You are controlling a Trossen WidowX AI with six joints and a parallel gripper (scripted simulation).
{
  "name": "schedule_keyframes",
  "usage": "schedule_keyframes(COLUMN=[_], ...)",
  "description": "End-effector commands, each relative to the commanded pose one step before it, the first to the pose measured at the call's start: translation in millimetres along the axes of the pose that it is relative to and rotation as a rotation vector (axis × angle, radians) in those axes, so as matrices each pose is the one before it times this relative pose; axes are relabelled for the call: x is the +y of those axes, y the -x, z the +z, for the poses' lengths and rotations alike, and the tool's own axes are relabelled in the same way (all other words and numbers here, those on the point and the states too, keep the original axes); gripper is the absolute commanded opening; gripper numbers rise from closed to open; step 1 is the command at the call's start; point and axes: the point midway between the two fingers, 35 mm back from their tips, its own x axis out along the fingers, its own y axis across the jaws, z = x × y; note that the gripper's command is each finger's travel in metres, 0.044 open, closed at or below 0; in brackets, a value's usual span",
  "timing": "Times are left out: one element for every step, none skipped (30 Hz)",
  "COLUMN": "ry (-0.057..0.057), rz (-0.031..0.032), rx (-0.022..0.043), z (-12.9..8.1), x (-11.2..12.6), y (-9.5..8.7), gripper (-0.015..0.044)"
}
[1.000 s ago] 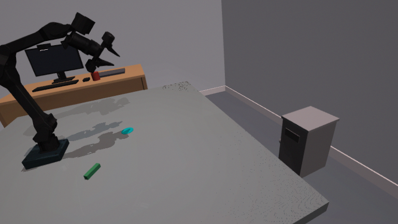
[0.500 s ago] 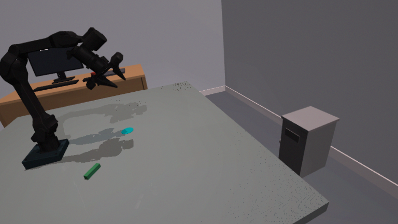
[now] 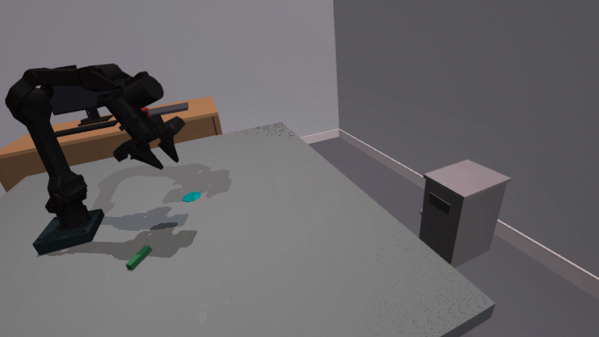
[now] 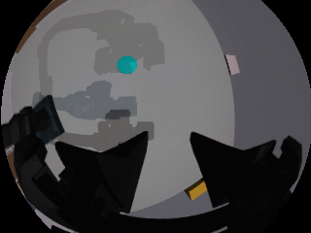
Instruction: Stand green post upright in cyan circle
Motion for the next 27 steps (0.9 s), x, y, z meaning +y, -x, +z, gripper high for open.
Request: schedule_keyframes(ry=[-0.0393, -0.013, -0.013, -0.013, -0.013, -0.013, -0.0129, -0.0129, -0.0129, -0.0128, -0.0128, -0.0127, -0.0127, -0.0126, -0.0125, -0.0103, -0.0062, -0.002, 0.0, 0.0, 0.0, 0.0, 0.0, 0.0, 0.0, 0.0, 0.0], rz=[0.05275, 0.01625, 0.0164, 0.01654, 0.01669, 0.01683, 0.01696, 0.0171, 0.01722, 0.01735, 0.01747, 0.01759, 0.0177, 0.01781, 0.01791, 0.01495, 0.009, 0.00301, 0.0, -0.00005, -0.00015, -0.0002, -0.00017, -0.00007, 0.00003, 0.00013, 0.00023], rx=[0.04052, 0.01095, 0.01055, 0.01014, 0.00973, 0.00932, 0.0089, 0.00849, 0.00807, 0.00764, 0.00722, 0.00679, 0.00636, 0.00592, 0.00549, 0.00423, 0.00239, 0.00077, 0.0, -0.00001, -0.00003, -0.00006, -0.00009, -0.00011, -0.00013, -0.00015, -0.00017], z=[-22.35, -6.71, -6.65, -6.58, -6.52, -6.45, -6.38, -6.31, -6.24, -6.17, -6.1, -6.02, -5.95, -5.88, -5.8, -4.76, -2.83, -0.94, 0.0, -0.11, -0.31, -0.41, -0.34, -0.15, 0.04, 0.23, 0.4], x=[10.47, 3.08, 3.11, 3.14, 3.17, 3.2, 3.23, 3.25, 3.28, 3.31, 3.33, 3.36, 3.38, 3.41, 3.43, 2.86, 1.71, 0.57, 0.0, -0.52, -1.44, -1.96, -1.72, -0.82, 0.09, 0.99, 1.85], y=[-7.59, -2.52, -2.54, -2.56, -2.57, -2.59, -2.61, -2.63, -2.64, -2.66, -2.68, -2.7, -2.72, -2.73, -2.75, -2.3, -1.39, -0.47, 0.0, -2.41, -7.24, -12.06, -15.5, -15.56, -15.4, -15.2, -14.79], gripper=[0.0233, 0.0233, 0.0233, 0.0233, 0.0233, 0.0233, 0.0233, 0.0233, 0.0233, 0.0233, 0.0233, 0.0233, 0.0233, 0.0233, 0.0233, 0.0233, 0.0233, 0.0233, 0.0233, 0.0233, 0.0233, 0.0233, 0.0233, 0.0233, 0.0233, 0.0233, 0.0233])
